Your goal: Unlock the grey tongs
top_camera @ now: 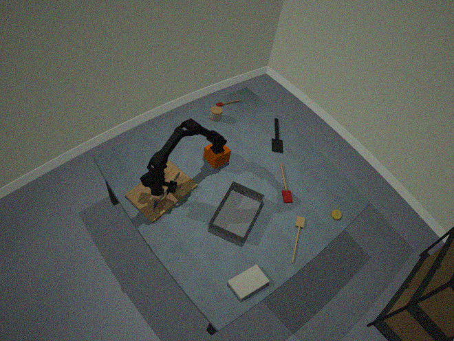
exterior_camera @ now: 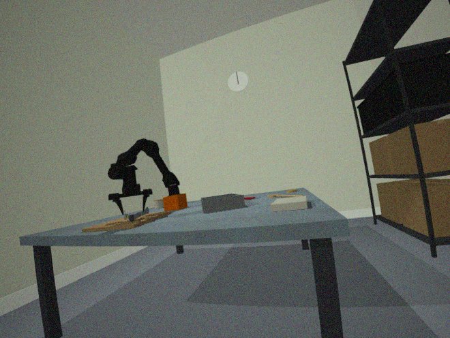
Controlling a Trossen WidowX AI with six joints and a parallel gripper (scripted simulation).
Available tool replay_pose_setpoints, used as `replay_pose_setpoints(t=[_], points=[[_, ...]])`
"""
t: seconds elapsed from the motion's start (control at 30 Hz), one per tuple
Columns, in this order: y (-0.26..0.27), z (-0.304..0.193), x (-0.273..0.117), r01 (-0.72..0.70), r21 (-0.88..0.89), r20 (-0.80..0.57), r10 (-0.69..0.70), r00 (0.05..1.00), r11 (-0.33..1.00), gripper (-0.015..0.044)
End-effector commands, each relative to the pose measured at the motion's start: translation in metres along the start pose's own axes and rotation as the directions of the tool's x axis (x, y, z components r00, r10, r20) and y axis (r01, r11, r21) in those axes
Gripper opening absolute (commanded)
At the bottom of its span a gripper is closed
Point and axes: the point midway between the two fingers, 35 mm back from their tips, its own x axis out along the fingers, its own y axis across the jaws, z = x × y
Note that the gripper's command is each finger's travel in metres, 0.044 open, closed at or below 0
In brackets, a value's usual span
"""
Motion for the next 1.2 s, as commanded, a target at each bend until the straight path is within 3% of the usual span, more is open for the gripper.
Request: replay_pose_setpoints(t=[0.0,0.3,0.57,0.8,1.17], points=[[0.015,0.003,-0.007,0.0,-0.002,0.001,0.0,1.0,1.0,0.044],[0.147,0.001,-0.063,-0.004,-0.005,0.004,0.004,1.0,1.0,0.044],[0.15,0.0,-0.067,-0.004,-0.006,0.004,0.004,1.0,1.0,0.044],[0.154,-0.001,-0.116,-0.003,-0.022,0.013,0.004,1.0,1.0,0.044],[0.154,-0.001,-0.116,-0.003,-0.022,0.013,0.004,1.0,1.0,0.044]])
